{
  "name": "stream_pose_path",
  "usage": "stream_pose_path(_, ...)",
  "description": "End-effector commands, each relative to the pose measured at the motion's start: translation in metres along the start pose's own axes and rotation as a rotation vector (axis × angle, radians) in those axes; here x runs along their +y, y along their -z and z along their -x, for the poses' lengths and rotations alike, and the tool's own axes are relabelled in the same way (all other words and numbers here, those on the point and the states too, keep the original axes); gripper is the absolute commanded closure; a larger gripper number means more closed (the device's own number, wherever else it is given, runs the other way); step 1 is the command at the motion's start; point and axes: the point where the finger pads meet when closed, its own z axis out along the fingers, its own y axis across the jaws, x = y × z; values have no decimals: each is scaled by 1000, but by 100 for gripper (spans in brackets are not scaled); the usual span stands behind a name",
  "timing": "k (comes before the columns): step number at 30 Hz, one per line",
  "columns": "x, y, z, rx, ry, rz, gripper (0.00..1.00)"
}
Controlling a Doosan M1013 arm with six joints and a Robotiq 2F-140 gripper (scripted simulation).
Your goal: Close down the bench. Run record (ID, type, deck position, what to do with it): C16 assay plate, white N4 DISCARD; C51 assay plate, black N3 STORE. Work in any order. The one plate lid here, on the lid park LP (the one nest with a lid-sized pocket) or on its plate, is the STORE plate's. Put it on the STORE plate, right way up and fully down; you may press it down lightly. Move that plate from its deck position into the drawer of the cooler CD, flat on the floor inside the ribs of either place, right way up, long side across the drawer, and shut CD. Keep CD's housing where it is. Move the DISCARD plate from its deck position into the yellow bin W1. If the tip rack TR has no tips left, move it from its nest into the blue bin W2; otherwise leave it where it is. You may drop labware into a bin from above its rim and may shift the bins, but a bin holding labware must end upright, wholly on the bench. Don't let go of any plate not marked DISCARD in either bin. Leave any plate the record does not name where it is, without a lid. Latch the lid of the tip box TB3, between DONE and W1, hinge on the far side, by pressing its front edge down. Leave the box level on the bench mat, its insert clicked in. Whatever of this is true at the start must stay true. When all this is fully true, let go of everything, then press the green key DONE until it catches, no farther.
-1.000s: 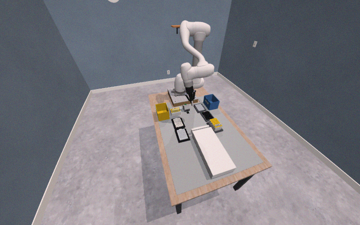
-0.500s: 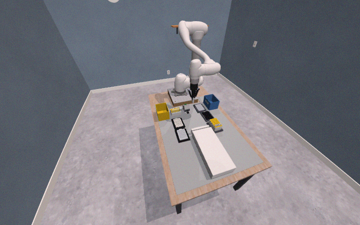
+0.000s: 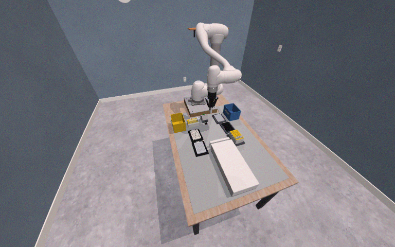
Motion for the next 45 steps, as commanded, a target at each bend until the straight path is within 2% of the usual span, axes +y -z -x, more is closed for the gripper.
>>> stream_pose_path(1, 10, -2, 0, 0, 0, 0, 100)
stream_pose_path(31, 119, -28, 2, 0, 0, 0, 100)
stream_pose_path(33, 119, -28, 2, 0, 0, 0, 100)
stream_pose_path(42, 154, -36, 2, 0, 0, 0, 100)
stream_pose_path(45, 157, -37, 2, 0, 0, 0, 100)
